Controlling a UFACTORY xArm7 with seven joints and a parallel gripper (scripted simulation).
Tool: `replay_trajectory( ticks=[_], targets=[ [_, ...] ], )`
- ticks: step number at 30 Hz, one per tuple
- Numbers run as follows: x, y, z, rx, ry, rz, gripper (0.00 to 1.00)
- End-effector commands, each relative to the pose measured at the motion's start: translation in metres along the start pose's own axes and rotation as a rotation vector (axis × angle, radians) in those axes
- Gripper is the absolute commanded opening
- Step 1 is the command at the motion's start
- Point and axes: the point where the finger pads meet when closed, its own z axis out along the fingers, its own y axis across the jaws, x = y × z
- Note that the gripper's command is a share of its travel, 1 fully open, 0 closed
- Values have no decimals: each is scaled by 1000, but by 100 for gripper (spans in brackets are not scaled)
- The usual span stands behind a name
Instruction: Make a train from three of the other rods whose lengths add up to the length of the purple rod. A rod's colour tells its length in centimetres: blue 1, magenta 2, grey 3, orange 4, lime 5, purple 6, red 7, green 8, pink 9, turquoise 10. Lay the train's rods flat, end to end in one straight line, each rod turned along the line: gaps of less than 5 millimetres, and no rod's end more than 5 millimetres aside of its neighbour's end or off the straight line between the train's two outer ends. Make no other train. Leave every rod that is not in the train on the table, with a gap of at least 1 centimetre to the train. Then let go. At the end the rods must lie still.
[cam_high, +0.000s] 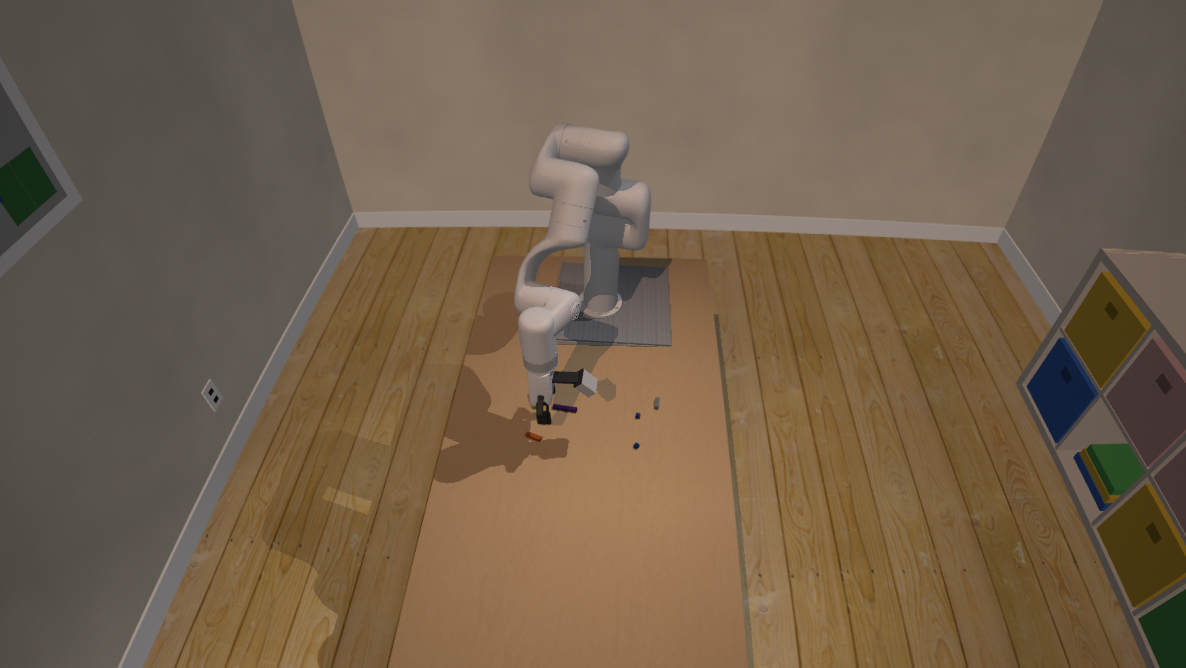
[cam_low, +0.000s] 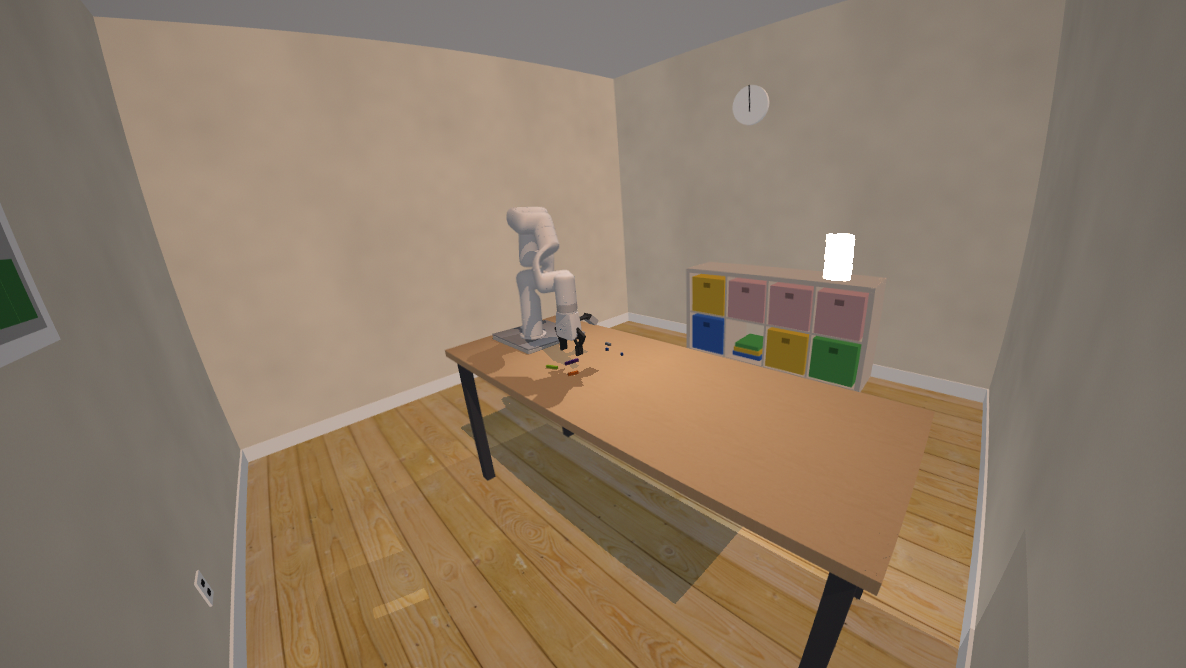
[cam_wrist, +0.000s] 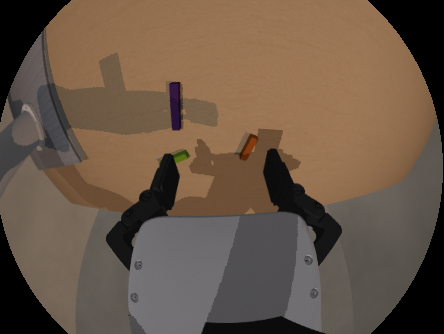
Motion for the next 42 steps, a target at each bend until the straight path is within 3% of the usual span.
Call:
replay_trajectory(
  ticks=[1,12,15,22,24,25,35,42],
  targets=[
    [0,1,-1,-4,-1,0,100],
    [1,2,-1,-4,-1,0,100],
    [42,9,-1,-4,0,0,100],
    [93,12,-1,-3,1,0,100],
    [93,12,-1,-3,1,0,100],
    [117,11,-1,-3,1,0,100],
    [194,0,-1,-4,1,0,100],
    [199,-1,-1,-4,1,0,100]
  ],
)
